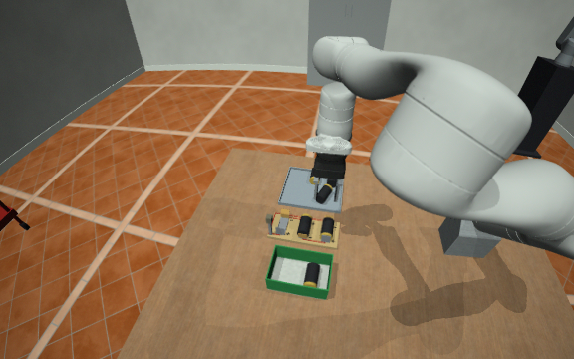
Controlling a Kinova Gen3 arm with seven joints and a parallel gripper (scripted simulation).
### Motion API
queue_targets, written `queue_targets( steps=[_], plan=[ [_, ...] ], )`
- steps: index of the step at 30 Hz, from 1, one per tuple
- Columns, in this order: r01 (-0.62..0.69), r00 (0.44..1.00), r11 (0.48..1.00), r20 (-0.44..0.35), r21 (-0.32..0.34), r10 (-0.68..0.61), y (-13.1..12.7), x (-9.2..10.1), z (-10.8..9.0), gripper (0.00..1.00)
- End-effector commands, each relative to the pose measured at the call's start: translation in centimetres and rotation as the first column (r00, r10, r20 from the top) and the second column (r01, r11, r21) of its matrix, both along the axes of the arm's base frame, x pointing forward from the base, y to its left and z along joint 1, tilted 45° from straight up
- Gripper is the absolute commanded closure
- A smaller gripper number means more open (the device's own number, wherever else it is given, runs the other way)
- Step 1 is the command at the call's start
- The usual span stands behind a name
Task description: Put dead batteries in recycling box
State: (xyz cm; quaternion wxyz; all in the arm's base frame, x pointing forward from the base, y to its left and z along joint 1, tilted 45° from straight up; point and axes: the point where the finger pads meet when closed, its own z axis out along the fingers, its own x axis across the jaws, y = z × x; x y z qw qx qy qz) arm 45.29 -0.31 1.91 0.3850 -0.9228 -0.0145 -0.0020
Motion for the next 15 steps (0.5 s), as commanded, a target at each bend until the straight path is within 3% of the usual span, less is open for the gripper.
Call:
queue_targets(
  steps=[1, 8, 10, 15],
  plan=[
    [0.028, 0.999, 1.0, -0.032, 0.001, -0.028, -3.3, -0.6, -3.5, 0.1],
    [0.028, 0.999, 1.0, -0.032, 0.001, -0.028, -8.1, -1.0, -8.4, 0.1],
    [0.028, 0.999, 1.0, -0.032, 0.001, -0.028, -8.1, -1.0, -8.4, 0.1],
    [0.028, 0.999, 1.0, -0.032, 0.001, -0.028, -10.6, -1.2, -11.0, 0.1]
  ],
)
